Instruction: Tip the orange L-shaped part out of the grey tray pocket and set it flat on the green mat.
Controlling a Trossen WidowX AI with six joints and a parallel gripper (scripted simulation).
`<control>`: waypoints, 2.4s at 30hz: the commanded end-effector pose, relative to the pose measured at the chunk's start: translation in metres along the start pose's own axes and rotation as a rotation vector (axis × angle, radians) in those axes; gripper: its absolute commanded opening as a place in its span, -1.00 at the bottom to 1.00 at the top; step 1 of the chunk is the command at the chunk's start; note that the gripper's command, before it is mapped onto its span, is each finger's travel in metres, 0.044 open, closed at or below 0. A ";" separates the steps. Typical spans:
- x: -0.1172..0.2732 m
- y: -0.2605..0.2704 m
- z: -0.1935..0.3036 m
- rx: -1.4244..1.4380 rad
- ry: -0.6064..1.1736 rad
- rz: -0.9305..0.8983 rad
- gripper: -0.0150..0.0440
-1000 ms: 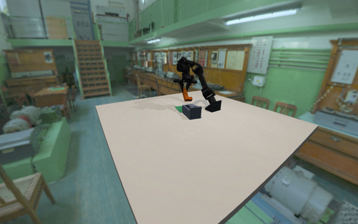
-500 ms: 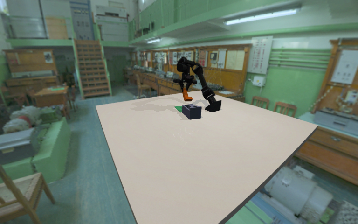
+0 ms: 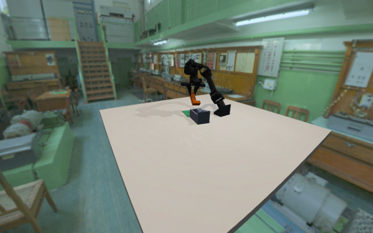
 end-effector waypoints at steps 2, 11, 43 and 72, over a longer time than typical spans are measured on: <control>0.000 0.000 0.001 0.005 0.003 0.001 -0.49; 0.000 0.000 0.001 0.005 0.003 0.001 -0.49; -0.008 -0.001 0.041 0.000 0.026 -0.015 -0.49; -0.049 -0.002 0.041 0.002 0.092 -0.064 -0.49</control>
Point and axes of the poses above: the point midway between the two fingers, 35 mm back from their tips, its own x axis back along the fingers, its own y axis across the jaws, z = x × y, the point moved 2 cm from there along x, back along the fingers, and after that the axes turned 7 degrees about -x, right-handed, at the moved point
